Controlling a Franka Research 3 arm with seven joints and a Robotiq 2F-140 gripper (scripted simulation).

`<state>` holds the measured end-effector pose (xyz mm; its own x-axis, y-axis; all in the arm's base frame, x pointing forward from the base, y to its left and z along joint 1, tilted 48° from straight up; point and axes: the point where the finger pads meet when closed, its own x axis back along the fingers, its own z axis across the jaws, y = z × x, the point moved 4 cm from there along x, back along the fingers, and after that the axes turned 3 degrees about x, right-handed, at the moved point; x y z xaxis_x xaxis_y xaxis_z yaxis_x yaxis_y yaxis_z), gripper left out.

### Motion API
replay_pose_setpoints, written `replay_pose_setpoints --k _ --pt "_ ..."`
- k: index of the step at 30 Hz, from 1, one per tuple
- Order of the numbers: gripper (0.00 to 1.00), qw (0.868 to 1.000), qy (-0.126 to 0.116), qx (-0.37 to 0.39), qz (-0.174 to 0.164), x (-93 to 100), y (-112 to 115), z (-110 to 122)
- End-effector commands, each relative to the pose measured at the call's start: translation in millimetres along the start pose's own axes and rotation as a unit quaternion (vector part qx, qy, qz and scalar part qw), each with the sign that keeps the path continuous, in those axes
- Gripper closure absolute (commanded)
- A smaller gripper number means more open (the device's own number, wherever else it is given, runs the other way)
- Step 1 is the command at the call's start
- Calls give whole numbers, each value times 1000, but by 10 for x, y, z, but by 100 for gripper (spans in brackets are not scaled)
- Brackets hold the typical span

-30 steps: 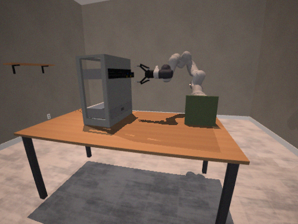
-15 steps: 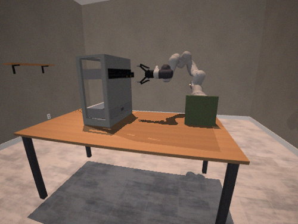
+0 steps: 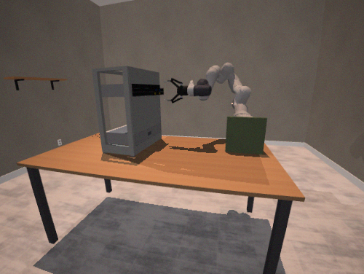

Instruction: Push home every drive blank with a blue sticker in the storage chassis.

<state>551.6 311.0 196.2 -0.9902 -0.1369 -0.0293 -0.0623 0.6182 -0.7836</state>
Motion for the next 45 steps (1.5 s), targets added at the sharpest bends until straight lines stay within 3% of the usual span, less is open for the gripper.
replay_pose_setpoints --k 1,21,22,45 --pt "0 1000 0 -3 -1 0 -3 -1" --pt "0 1000 0 -3 -1 0 -3 -1" --pt "100 1000 0 -3 -1 0 -3 -1" --pt "100 1000 0 -3 -1 0 -3 -1"
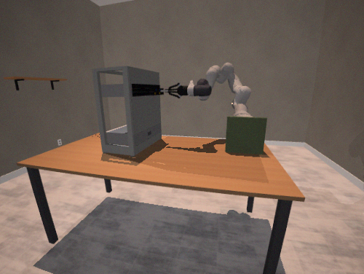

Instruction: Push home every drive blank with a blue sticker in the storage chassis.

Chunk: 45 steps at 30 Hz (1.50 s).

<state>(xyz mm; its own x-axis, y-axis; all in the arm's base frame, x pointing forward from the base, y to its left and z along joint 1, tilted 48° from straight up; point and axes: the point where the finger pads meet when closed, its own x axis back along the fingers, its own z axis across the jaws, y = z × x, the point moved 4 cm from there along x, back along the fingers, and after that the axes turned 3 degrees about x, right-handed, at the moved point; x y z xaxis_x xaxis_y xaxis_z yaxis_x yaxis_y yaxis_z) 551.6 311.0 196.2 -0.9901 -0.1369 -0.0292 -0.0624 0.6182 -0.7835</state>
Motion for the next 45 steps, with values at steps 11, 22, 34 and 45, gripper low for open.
replay_pose_setpoints --k 11,22,34,45 --pt "100 1000 0 -3 -1 0 -3 -2" --pt "100 1000 0 -3 -1 157 372 -76" --pt "100 1000 0 -3 -1 274 652 -132" --pt "100 1000 0 -3 -1 -80 653 -132"
